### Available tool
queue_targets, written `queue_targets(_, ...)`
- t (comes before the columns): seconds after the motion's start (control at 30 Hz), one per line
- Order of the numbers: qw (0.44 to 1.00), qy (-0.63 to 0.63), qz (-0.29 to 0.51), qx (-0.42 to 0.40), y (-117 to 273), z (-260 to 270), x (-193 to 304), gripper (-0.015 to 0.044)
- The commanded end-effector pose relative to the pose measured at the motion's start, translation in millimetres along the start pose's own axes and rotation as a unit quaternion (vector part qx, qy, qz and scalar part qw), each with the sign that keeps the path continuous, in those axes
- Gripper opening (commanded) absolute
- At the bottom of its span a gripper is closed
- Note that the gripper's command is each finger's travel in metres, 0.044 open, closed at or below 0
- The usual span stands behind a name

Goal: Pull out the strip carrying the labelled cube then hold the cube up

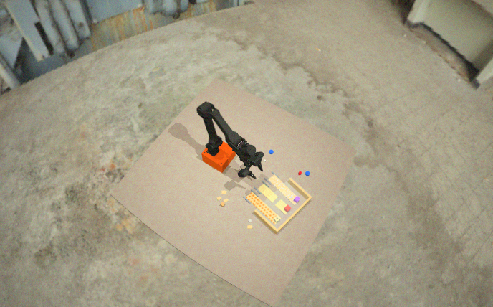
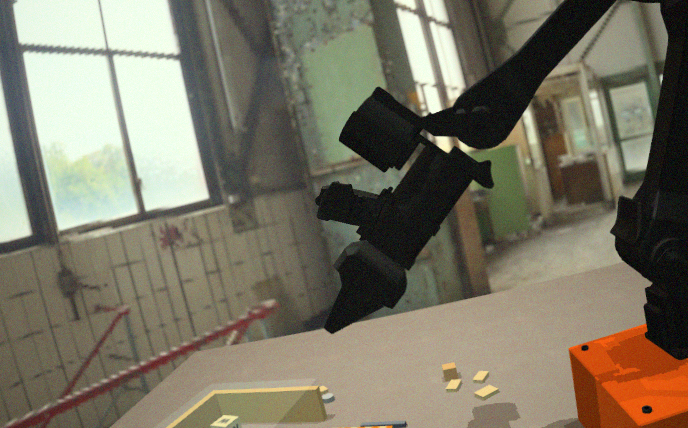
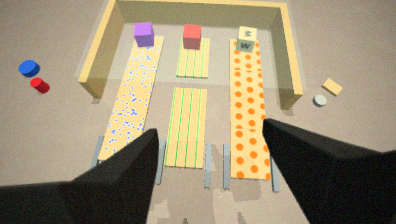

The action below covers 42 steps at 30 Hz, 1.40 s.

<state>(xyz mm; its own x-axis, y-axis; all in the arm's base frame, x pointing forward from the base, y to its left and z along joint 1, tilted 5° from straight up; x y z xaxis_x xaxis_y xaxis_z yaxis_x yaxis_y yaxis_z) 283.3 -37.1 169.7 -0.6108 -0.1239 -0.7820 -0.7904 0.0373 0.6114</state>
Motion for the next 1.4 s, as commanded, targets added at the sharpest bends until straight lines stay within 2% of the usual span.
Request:
queue_targets(0.0,0.997,-0.009,0.072,0.0,-20.0,-13.9,-3.7,0.0216)
queue_targets(0.27,0.965,-0.039,0.259,-0.024,-71.3,-47.0,4.3,0.0006)
queue_targets(0.3,0.958,-0.043,0.281,-0.029,-77.5,-51.1,6.9,0.0)
queue_targets(0.5,0.914,-0.068,0.395,-0.056,-109.9,-69.6,25.2,0.0)
queue_targets(1.37,0.913,-0.069,0.399,-0.057,-136.1,-63.9,49.8,0.0)
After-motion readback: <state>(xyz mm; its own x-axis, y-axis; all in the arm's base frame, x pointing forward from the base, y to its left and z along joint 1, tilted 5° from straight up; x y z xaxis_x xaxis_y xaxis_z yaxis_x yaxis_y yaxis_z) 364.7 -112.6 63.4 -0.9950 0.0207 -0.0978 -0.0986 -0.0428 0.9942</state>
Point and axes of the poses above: the point midway between the two fingers, 35 mm back from their tips, its own y axis back along the fingers, its own z axis across the jaws, x = y × z, the point moved 5 cm from there along y, back along the fingers, and after that the axes turned 13 degrees about y, right-handed, at the moved point
